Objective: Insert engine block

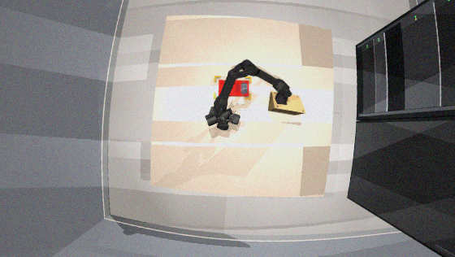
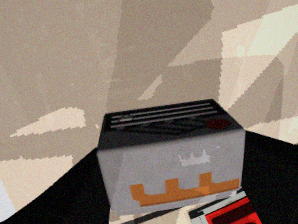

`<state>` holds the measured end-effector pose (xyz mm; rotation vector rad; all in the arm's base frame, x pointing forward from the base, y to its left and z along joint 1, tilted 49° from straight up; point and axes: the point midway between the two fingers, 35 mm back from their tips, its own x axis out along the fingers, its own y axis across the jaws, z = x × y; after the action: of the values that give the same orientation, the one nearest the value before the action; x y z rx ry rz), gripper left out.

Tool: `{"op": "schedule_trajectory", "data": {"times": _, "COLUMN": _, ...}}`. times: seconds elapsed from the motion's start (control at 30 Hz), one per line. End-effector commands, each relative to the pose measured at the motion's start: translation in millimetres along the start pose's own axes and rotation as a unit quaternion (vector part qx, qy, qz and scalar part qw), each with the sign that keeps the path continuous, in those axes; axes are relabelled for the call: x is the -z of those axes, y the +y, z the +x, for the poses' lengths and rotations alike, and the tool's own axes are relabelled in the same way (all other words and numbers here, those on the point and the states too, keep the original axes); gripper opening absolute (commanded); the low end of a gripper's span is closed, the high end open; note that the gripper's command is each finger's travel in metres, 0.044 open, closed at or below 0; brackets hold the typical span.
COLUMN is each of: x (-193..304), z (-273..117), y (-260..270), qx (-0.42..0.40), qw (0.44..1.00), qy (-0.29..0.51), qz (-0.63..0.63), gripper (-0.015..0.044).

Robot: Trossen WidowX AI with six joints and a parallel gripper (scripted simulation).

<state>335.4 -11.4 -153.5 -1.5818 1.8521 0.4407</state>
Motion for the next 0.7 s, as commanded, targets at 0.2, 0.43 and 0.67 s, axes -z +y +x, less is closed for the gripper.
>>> {"op": "schedule_trajectory", "data": {"times": 0.2, "x": 1, "z": -21, "y": -4, "qx": 0.009, "qw": 1.0, "qy": -0.003, "qz": 0.012, "gripper": 0.0}}
{"op": "schedule_trajectory", "data": {"times": 0.43, "x": -2, "z": -41, "y": -6, "qx": 0.008, "qw": 1.0, "qy": -0.007, "qz": 0.01, "gripper": 0.0}}
{"op": "schedule_trajectory", "data": {"times": 0.67, "x": -3, "z": -62, "y": -6, "qx": 0.006, "qw": 1.0, "qy": -0.008, "qz": 0.006, "gripper": 0.0}}
